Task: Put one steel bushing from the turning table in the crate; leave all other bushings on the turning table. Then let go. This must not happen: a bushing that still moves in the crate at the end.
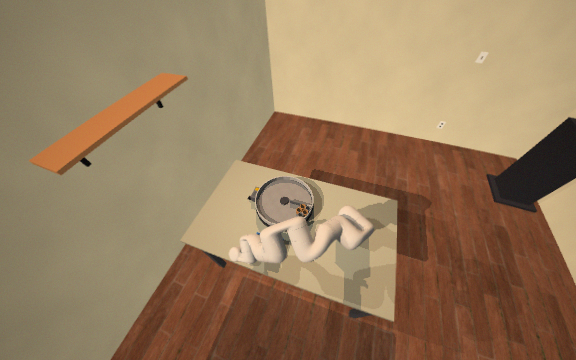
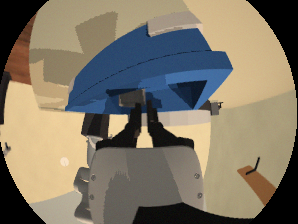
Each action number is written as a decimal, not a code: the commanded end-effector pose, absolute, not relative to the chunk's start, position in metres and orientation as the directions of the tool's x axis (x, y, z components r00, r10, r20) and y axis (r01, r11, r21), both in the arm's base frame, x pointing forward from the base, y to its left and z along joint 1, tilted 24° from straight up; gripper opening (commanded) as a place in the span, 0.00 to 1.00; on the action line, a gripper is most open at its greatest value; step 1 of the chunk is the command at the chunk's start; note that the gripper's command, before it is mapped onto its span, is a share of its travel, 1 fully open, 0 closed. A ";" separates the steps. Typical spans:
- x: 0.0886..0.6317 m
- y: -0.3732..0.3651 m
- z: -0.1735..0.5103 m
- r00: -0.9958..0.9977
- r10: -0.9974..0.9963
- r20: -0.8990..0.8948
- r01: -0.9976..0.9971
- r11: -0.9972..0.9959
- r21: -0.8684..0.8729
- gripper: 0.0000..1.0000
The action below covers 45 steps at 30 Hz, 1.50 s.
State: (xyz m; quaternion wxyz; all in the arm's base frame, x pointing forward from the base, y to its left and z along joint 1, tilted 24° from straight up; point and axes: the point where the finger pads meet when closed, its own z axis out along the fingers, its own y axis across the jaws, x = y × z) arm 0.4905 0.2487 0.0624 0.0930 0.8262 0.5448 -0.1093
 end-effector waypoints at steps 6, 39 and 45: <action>0.492 0.249 0.064 0.384 0.880 -0.279 0.920 -0.390 0.037 0.11; 0.490 0.244 0.075 0.384 0.880 -0.279 0.920 -0.390 0.037 0.11; 0.485 0.235 0.099 0.384 0.880 -0.279 0.920 -0.390 0.037 0.11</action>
